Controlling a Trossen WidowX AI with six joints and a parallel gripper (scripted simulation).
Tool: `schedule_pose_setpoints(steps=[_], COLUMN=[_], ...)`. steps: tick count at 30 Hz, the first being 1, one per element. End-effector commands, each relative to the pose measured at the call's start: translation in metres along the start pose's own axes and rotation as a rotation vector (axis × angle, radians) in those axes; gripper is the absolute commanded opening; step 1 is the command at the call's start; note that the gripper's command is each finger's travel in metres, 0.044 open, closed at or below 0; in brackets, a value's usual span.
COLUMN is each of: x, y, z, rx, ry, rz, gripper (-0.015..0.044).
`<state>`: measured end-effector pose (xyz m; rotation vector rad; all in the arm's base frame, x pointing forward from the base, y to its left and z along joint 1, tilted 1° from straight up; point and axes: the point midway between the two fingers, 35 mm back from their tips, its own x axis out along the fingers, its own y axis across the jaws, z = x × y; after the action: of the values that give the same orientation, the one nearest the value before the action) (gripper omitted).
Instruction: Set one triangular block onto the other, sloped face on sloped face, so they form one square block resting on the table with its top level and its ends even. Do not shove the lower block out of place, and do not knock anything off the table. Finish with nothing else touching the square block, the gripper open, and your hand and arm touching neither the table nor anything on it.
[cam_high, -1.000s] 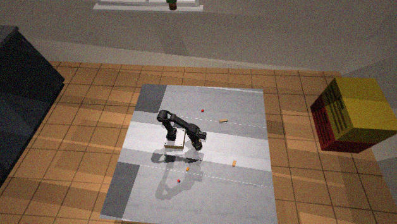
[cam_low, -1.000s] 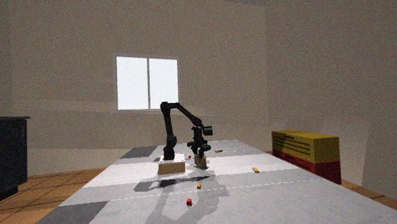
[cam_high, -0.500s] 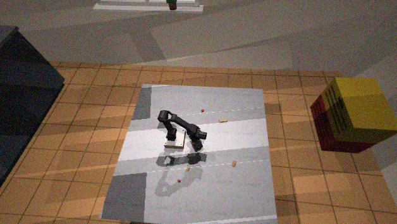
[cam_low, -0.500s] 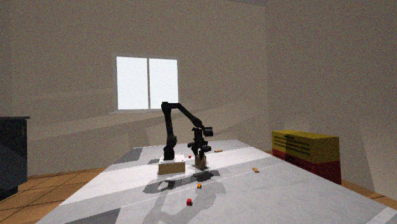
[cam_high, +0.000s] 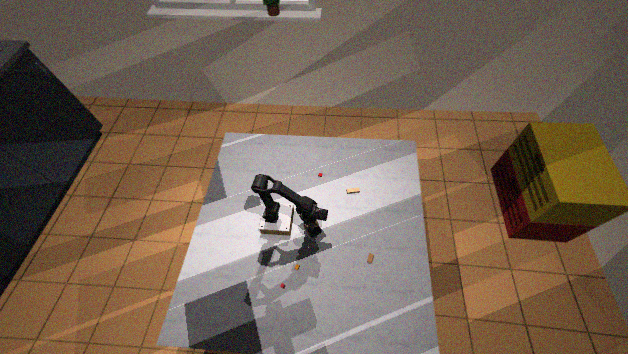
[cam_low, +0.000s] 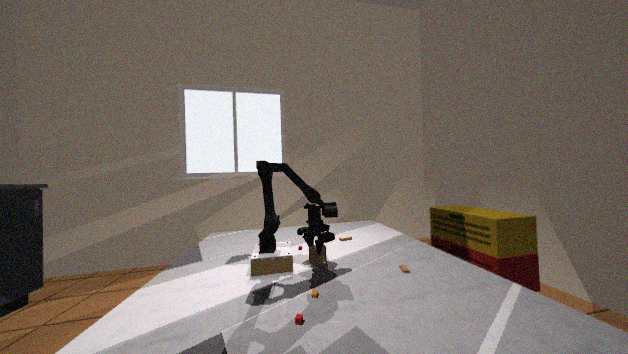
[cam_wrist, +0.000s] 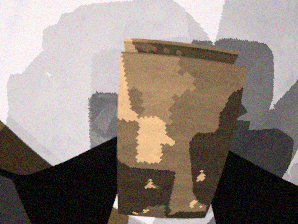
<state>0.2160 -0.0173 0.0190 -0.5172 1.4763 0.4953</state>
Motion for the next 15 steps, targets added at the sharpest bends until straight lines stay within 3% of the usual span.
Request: schedule_pose_setpoints(steps=[1, 15], x=[0.0029, 0.0056], y=[-0.0003, -0.0002], z=[0.0006, 0.0016], rx=[0.006, 0.006], ry=[0.004, 0.004], rz=[-0.003, -0.003], gripper=[0.0, 0.0])
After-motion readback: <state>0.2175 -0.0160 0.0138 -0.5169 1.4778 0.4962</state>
